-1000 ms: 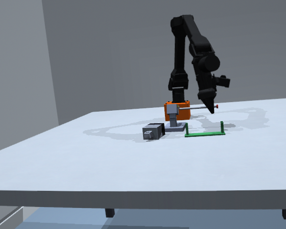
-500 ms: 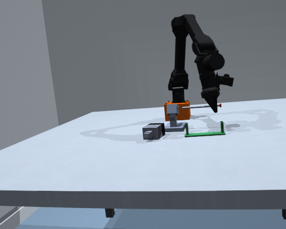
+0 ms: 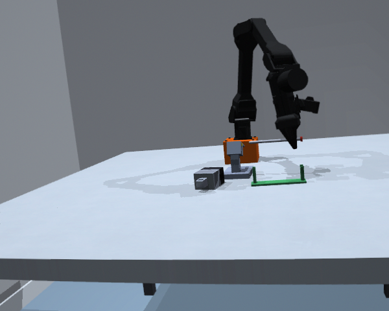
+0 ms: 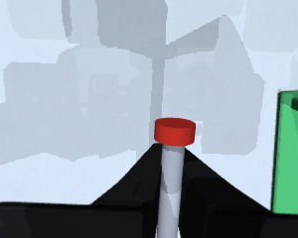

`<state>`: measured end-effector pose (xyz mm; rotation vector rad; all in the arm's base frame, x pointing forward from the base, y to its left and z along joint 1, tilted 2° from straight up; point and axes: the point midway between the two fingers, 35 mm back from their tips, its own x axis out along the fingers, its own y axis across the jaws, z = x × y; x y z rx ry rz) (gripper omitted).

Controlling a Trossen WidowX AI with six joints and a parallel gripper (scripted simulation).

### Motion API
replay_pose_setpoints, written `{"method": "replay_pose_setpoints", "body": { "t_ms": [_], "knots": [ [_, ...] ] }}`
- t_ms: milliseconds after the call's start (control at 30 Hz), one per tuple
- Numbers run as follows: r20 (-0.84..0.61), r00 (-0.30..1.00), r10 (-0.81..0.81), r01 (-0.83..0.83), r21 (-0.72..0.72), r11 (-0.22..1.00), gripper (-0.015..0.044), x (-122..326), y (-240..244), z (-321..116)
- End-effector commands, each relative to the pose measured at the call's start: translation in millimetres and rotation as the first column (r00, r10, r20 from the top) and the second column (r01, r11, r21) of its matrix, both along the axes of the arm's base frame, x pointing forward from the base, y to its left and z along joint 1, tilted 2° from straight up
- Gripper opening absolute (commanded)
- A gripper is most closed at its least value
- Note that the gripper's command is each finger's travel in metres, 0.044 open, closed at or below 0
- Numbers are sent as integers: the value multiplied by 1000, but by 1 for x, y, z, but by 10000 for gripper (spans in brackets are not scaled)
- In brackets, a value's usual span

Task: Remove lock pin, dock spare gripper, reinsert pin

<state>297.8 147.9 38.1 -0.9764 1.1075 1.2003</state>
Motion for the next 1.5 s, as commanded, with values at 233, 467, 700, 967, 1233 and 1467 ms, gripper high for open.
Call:
{"method": "replay_pose_setpoints", "body": {
  "t_ms": [233, 467, 700, 967, 1233, 1467],
  "knots": [
    [-7, 1000, -1, 1, -3, 1000, 0, -1, -1, 12],
    [-7, 1000, 1, -1, -3, 1000, 0, 1, 0, 12],
    [-7, 1000, 15, -15, -3, 1000, 0, 21, 9, 16],
    [-3, 999, 38, -38, -3, 999, 0, 44, 19, 21],
    [1, 998, 62, -62, -2, 998, 0, 66, 29, 24],
    [4, 997, 83, -83, -2, 997, 0, 84, 37, 25]
  ]
}}
